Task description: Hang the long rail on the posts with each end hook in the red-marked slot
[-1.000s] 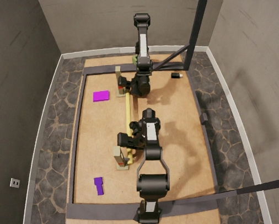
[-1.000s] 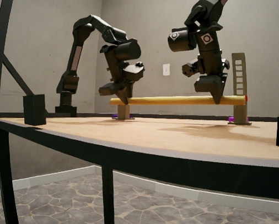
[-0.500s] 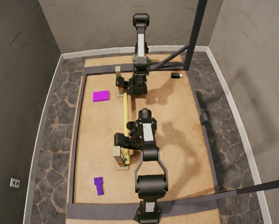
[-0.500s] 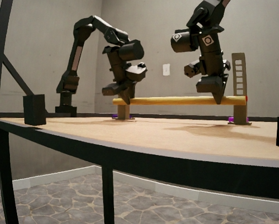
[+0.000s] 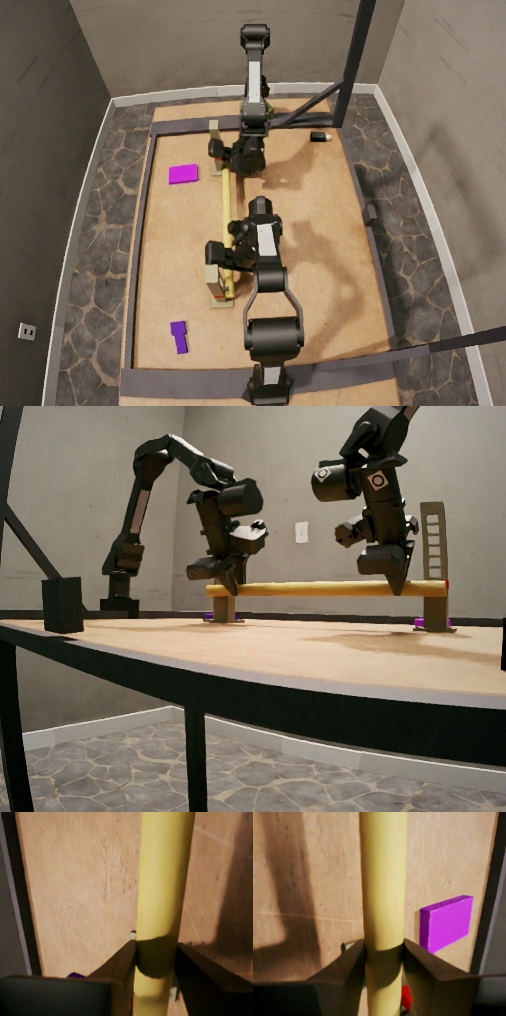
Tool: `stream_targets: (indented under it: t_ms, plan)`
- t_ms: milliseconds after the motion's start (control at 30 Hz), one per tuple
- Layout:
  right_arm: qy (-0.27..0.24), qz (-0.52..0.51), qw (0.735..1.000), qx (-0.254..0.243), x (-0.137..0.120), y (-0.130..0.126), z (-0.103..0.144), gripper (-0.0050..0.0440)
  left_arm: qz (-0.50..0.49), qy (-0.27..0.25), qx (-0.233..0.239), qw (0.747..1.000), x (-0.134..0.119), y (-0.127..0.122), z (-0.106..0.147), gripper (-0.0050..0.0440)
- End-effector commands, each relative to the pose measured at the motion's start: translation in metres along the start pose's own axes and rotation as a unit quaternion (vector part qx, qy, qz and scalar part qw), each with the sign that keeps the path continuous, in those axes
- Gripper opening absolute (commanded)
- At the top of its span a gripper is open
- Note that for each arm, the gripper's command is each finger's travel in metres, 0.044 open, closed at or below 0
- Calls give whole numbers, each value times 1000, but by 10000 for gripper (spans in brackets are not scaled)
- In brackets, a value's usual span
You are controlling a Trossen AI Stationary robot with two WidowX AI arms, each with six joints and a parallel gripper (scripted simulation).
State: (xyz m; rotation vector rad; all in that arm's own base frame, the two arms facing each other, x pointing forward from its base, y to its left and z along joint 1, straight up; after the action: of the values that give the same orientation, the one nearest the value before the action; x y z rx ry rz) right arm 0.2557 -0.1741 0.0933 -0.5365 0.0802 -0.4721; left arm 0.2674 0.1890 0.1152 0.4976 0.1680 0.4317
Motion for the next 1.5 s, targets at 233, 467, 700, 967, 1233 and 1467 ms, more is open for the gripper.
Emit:
stream_targets:
  t_ms: [233, 467, 700, 967, 1233, 1467]
  plan:
    - [-16, -9, 1000, -4, 1, -1, 0, -50, 6, -13, 4, 1000, -1, 1, 0, -50]
    - [-16, -9, 1000, -4, 1, -1, 0, -50, 6, -13, 4, 1000, -1, 1, 0, -50]
    - [-16, -9, 1000, -4, 1, -1, 0, -50, 6, -13, 4, 1000, -1, -2, -4, -50]
    - [-16, -9, 1000, -4, 1, -1, 0, 120, 6, -13, 4, 1000, -1, -2, -4, 120]
    - [-16, -9, 1000, -4, 1, -1, 0, 264, 6, -13, 4, 1000, 0, -2, -4, 264]
    - [-16, -9, 1000, -3, 2, 0, 0, 352, 6, -13, 4, 1000, 0, -2, -4, 341]
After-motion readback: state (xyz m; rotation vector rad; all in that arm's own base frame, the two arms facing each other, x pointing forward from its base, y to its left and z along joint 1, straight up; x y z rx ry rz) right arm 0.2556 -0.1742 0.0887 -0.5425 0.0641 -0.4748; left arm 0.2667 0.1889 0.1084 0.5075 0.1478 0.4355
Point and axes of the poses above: on each arm, the point midway between the two fingers, 35 mm back from their tips, its own z axis back along the fingers, its own y axis across the jaws, x = y × z, the point moved 8 cm from there along z, back along the fingers, and after that the axes turned 5 degrees about -z, right-handed, at the moved point
